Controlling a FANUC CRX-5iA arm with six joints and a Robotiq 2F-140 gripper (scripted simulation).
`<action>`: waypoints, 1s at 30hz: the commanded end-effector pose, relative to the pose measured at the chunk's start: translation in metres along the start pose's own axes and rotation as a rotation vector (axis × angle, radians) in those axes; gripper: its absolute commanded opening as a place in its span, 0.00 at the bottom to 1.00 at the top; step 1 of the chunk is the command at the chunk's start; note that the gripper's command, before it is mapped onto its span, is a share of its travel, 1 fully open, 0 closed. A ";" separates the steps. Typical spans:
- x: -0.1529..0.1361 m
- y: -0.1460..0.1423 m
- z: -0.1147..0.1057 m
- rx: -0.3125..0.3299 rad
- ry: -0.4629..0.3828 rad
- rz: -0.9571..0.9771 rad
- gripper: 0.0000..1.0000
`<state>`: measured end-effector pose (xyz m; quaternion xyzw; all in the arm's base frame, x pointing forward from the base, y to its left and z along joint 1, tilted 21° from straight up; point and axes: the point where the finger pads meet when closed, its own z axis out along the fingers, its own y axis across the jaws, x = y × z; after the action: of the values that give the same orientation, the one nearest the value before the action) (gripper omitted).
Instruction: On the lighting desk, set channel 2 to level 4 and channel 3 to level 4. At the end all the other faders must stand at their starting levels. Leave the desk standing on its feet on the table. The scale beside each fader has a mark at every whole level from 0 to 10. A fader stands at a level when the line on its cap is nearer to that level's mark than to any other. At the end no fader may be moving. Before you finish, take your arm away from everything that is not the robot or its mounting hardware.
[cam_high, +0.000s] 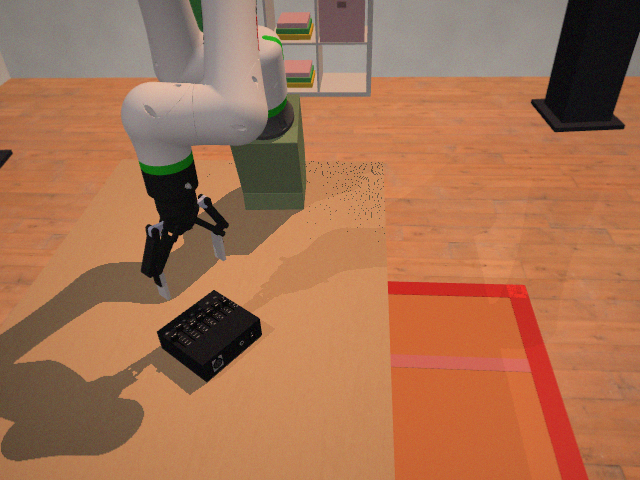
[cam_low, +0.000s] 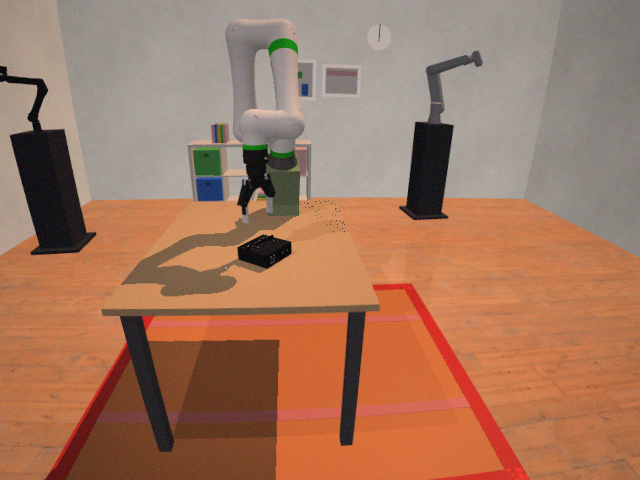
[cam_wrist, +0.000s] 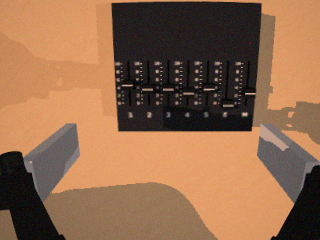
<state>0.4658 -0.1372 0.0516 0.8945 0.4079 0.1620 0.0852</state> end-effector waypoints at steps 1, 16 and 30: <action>0.000 0.000 -0.015 0.000 0.000 0.000 1.00; 0.000 0.000 -0.036 0.000 0.000 0.000 1.00; 0.000 0.000 -0.036 0.000 0.000 0.000 1.00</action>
<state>0.4527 -0.1364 0.0855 0.8945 0.4079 0.1619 0.0851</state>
